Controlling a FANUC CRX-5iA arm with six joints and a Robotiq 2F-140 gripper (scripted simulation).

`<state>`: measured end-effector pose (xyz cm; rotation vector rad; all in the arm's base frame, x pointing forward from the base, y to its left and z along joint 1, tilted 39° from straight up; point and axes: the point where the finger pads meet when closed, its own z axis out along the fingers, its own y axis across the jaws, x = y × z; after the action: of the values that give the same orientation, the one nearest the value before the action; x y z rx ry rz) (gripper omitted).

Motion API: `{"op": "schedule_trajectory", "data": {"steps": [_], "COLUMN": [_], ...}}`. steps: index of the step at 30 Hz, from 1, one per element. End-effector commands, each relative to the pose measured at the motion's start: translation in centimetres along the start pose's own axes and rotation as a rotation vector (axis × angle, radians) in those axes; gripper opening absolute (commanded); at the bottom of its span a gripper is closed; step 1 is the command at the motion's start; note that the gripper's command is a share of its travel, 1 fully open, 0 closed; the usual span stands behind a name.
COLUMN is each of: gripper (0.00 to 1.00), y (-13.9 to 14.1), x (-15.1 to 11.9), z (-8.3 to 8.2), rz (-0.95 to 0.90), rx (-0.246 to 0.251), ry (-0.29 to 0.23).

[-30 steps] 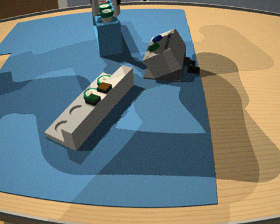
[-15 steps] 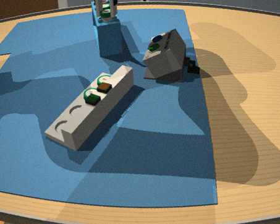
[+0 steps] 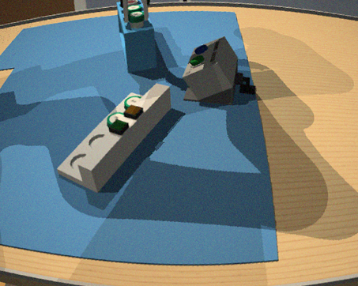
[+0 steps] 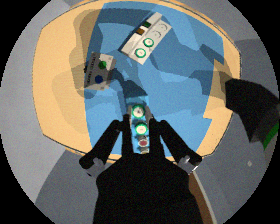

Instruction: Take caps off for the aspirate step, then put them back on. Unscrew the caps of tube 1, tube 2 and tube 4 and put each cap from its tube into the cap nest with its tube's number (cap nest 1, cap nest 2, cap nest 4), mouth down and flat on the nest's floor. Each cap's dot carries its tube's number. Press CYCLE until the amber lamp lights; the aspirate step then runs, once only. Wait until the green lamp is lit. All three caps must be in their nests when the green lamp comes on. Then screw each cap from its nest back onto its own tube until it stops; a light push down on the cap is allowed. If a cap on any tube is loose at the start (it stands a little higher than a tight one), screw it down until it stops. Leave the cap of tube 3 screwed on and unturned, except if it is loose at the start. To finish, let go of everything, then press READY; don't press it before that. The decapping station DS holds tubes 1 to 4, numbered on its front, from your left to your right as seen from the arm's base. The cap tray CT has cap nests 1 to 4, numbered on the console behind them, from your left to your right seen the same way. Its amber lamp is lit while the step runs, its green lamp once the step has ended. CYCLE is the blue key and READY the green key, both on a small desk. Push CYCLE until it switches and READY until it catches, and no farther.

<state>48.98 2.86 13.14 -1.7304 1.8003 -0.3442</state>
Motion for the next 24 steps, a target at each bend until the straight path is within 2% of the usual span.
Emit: {"op": "schedule_trajectory", "data": {"steps": [1,3,5,12,19,20,24], "gripper": [0.0,0.0,0.0,0.0,0.0,0.35,0.35], "y": [-0.01,-0.01,-0.01,-0.01,-0.01,-0.01,-0.01], "x": [0.12,0.12,0.12,0.12,0.12,0.12,0.12], "z": [-0.02,-0.03,-0.03,-0.05,-0.05,-0.05,-0.05], "rz": [-0.242,-0.342,-0.342,-0.69,-0.69,-0.69,-0.69], "rx": [-0.002,-0.001,-0.001,0.004,0.004,0.004,0.004], "ry": [-0.024,-0.024,-0.024,-0.024,-0.024,-0.024,-0.024]}}
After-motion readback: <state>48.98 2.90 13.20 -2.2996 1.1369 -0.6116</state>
